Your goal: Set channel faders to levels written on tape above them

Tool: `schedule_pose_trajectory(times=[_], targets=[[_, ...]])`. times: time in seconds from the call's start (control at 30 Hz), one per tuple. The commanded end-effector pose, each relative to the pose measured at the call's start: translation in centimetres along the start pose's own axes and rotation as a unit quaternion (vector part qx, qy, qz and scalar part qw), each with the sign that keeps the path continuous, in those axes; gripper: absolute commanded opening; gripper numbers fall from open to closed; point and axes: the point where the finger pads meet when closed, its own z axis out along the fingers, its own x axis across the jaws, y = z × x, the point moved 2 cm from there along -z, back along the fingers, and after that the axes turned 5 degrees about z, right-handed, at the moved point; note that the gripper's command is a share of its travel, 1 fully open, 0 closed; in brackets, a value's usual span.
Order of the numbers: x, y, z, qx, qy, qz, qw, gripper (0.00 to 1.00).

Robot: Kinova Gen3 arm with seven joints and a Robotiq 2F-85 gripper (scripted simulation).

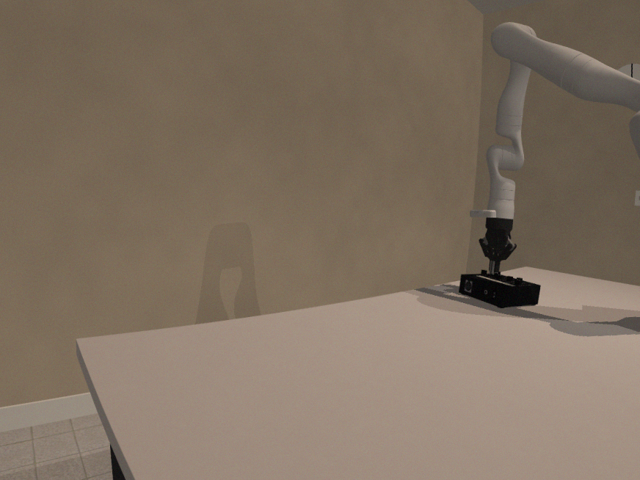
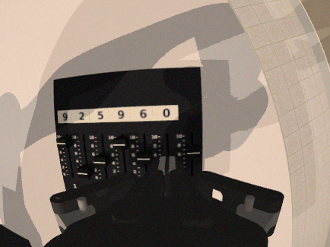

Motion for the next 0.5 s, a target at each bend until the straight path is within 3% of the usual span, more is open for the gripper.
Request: schedule_pose_trajectory(times=[0.0, 0.47], targets=[[0.04, -0.19, -0.06, 0.0, 0.001, -0.001, 1.0, 0.0], [0.03, -0.32, -0.46, 0.0, 0.001, -0.001, 1.0, 0.0]])
